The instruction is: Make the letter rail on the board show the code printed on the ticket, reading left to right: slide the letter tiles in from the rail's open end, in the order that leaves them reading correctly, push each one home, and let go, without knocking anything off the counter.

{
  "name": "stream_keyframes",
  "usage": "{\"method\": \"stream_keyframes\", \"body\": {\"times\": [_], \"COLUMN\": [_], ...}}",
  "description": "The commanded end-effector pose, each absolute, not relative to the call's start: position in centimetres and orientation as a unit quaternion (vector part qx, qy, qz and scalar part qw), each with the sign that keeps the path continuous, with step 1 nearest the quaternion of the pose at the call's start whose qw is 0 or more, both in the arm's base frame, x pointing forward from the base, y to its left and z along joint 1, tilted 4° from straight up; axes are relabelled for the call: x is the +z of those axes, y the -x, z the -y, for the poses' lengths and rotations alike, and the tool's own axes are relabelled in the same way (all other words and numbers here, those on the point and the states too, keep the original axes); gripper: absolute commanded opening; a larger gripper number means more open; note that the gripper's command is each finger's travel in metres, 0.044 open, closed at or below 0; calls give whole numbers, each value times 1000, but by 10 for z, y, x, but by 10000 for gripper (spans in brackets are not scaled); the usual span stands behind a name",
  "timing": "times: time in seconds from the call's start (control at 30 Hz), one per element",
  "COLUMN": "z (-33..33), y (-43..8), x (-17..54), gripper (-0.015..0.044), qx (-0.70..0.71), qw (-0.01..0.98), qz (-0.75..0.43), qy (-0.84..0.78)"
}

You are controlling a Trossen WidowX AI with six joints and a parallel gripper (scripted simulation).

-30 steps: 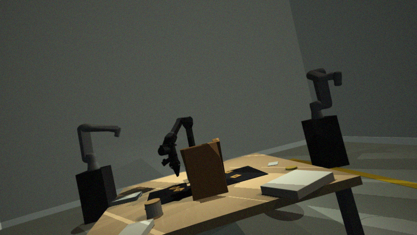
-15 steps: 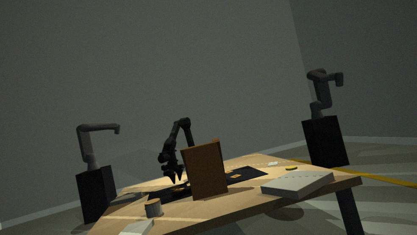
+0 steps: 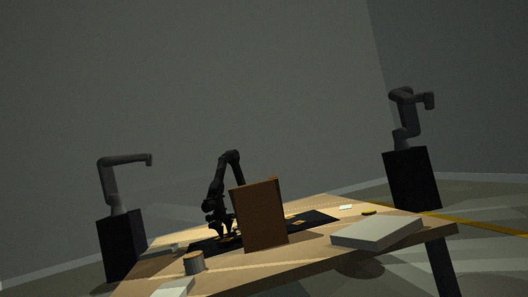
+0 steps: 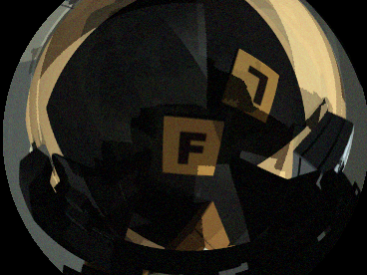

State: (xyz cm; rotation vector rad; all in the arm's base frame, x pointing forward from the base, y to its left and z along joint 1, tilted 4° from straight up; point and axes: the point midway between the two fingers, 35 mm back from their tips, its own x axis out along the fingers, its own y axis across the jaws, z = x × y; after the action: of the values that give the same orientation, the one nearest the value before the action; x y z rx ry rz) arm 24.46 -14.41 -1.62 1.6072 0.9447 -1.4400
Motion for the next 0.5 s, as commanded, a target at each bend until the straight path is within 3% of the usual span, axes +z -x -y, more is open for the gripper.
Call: {"method": "stream_keyframes", "body": {"times": [0.0,0.47], "z": [145,144], "y": [-245,-246], "x": [-18,-36], "gripper": [340,340], "qx": [-567,-567], "qw": [383,383], "qz": [-368,-368], "qy": [-630,-630]}}
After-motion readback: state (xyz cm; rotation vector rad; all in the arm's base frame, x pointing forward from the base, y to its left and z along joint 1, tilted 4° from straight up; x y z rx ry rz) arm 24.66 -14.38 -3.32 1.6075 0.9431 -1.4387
